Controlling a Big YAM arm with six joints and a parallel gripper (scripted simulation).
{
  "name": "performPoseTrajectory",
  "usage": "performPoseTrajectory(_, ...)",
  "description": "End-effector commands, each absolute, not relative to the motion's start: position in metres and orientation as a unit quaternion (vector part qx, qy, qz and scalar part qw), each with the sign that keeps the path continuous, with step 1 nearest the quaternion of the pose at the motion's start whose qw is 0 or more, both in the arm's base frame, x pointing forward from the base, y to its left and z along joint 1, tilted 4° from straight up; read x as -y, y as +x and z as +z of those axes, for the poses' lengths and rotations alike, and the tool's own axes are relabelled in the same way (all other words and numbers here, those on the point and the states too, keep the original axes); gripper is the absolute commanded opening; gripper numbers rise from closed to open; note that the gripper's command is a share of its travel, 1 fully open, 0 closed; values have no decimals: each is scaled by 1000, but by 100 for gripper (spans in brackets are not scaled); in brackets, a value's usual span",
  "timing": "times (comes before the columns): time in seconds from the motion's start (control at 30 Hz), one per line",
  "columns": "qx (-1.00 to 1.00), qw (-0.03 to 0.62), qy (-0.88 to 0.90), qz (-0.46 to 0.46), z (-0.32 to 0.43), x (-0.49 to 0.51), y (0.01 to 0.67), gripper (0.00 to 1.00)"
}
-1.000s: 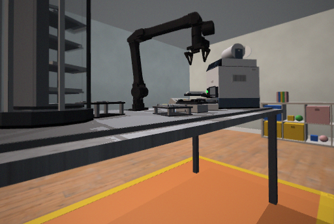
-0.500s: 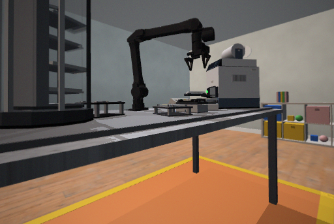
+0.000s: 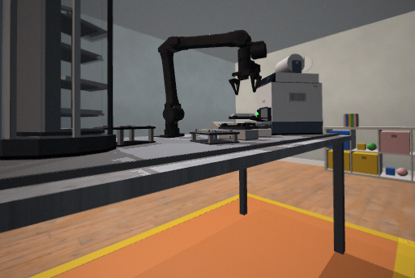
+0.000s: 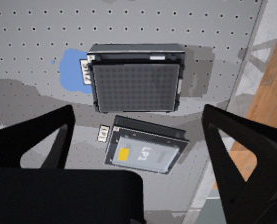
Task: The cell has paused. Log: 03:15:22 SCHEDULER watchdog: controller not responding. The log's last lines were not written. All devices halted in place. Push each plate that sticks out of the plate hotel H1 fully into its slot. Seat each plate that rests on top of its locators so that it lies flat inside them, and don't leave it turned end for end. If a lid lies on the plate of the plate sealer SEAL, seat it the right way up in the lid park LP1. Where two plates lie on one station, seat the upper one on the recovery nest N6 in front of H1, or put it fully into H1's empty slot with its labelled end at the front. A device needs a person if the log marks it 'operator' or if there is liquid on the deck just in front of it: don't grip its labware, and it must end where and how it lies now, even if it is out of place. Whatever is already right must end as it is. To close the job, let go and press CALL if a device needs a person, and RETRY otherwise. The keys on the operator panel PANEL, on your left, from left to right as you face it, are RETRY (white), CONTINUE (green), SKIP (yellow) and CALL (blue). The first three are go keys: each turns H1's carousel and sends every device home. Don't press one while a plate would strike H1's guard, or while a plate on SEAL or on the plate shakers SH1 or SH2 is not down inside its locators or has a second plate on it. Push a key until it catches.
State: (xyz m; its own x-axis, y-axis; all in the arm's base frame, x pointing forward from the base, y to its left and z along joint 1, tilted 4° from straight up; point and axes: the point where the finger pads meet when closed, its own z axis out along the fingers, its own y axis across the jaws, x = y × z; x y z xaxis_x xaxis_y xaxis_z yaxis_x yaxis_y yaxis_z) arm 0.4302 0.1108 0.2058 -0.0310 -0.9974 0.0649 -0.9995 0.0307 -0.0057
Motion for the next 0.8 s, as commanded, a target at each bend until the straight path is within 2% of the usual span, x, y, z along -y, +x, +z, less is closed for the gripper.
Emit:
performPoseTrajectory(0.0,718,29,695,21,187,-105,435,100)
performPoseTrajectory(0.63,718,29,695,21,142,-102,434,100)
performPoseTrajectory(0.77,718,13,695,30,160,-109,439,100)
